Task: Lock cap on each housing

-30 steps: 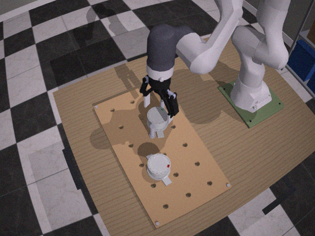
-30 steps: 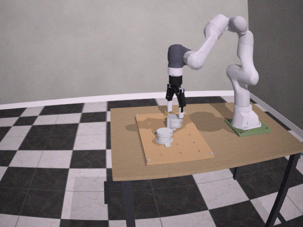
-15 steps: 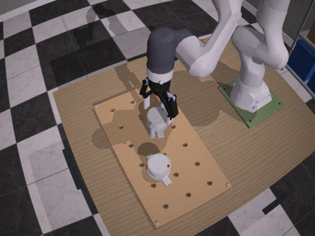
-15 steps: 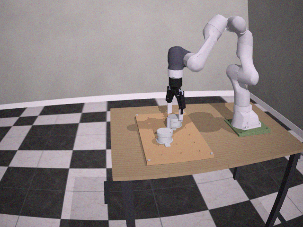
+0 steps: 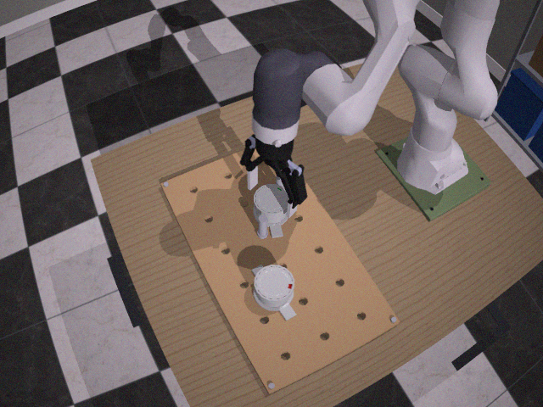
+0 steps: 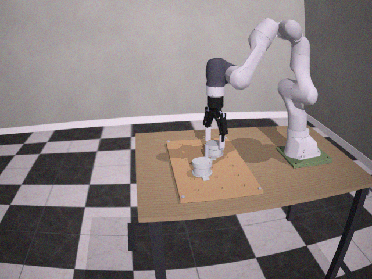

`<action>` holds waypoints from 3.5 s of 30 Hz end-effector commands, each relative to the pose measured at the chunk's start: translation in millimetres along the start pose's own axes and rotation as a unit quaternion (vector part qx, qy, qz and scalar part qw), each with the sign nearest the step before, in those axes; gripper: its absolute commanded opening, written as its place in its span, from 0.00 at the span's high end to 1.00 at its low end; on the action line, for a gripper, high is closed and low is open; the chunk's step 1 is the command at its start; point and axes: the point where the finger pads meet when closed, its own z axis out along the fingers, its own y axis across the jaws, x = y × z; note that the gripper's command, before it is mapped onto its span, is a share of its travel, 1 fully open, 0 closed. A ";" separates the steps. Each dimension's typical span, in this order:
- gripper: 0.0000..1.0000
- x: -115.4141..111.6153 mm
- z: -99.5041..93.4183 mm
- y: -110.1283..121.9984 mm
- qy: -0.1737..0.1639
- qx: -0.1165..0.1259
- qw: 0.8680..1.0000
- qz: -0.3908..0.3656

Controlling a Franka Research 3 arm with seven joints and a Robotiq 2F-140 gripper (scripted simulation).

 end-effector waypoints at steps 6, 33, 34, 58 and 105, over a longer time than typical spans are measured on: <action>0.22 -0.3 1.6 0.4 -0.001 -0.001 1.000 -0.002; 0.22 -0.3 1.6 0.4 -0.001 -0.001 1.000 -0.002; 0.22 -0.3 1.6 0.4 -0.001 -0.001 1.000 -0.002; 0.90 -0.3 1.6 0.4 -0.001 -0.001 1.000 -0.002; 0.90 -0.3 1.6 0.4 -0.001 -0.001 1.000 -0.002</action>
